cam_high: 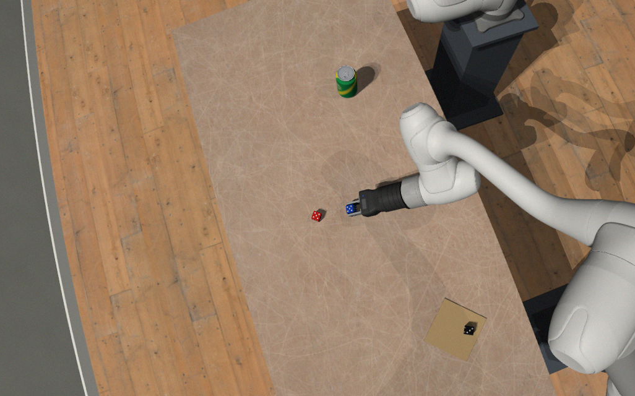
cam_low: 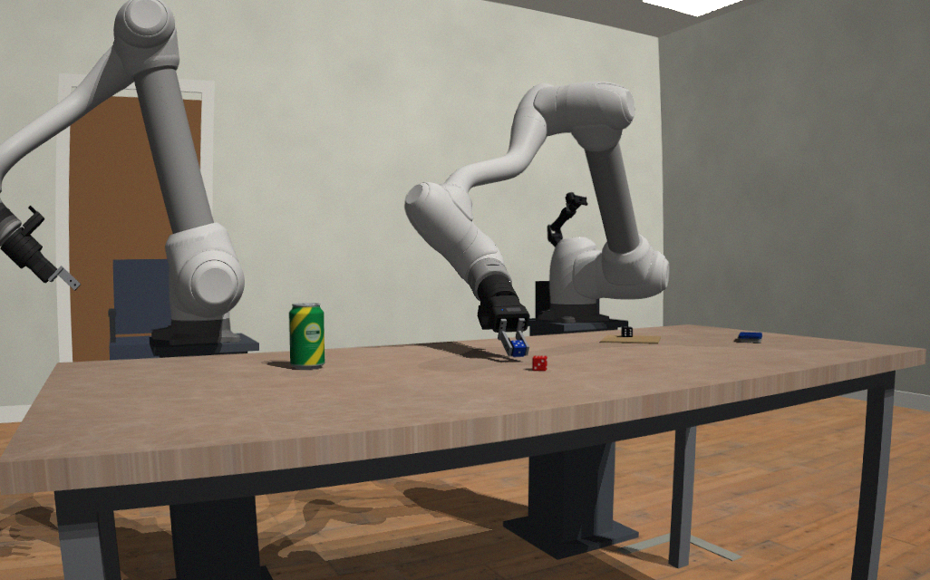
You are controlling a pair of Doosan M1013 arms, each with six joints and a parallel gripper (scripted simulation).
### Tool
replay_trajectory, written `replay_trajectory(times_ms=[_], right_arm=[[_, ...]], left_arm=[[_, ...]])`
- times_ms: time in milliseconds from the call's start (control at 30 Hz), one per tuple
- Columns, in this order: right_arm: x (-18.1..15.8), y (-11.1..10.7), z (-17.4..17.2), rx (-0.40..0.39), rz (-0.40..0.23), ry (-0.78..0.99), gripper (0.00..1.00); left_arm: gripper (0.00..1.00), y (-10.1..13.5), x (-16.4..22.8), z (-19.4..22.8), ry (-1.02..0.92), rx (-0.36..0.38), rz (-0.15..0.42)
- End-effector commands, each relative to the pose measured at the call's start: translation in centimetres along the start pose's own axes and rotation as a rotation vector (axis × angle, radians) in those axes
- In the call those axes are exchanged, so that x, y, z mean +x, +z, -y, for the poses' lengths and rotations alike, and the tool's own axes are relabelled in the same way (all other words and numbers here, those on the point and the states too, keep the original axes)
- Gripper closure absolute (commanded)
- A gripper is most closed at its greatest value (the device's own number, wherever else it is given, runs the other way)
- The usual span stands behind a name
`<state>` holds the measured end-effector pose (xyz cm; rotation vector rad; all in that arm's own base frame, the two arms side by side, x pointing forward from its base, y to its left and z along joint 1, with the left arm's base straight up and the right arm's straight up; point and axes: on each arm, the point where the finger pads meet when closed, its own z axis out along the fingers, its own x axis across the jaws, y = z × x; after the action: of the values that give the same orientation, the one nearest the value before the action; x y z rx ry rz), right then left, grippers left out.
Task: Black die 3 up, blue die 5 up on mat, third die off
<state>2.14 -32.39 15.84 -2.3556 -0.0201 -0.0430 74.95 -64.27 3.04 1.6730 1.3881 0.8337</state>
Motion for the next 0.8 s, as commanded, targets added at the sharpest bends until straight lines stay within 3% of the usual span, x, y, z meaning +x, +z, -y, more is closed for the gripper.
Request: replay_trajectory(times_ms=[0, 767], right_arm=[[0.01, -0.04, 0.01, -0.001, 0.000, 0.000, 0.00], [0.01, -0.04, 0.01, -0.001, 0.000, 0.000, 0.00]], left_arm=[[0.51, 0.03, -0.02, -0.03, -0.001, -0.001, 0.000], [0.51, 0.49, -0.02, 0.83, -0.001, -0.001, 0.000]])
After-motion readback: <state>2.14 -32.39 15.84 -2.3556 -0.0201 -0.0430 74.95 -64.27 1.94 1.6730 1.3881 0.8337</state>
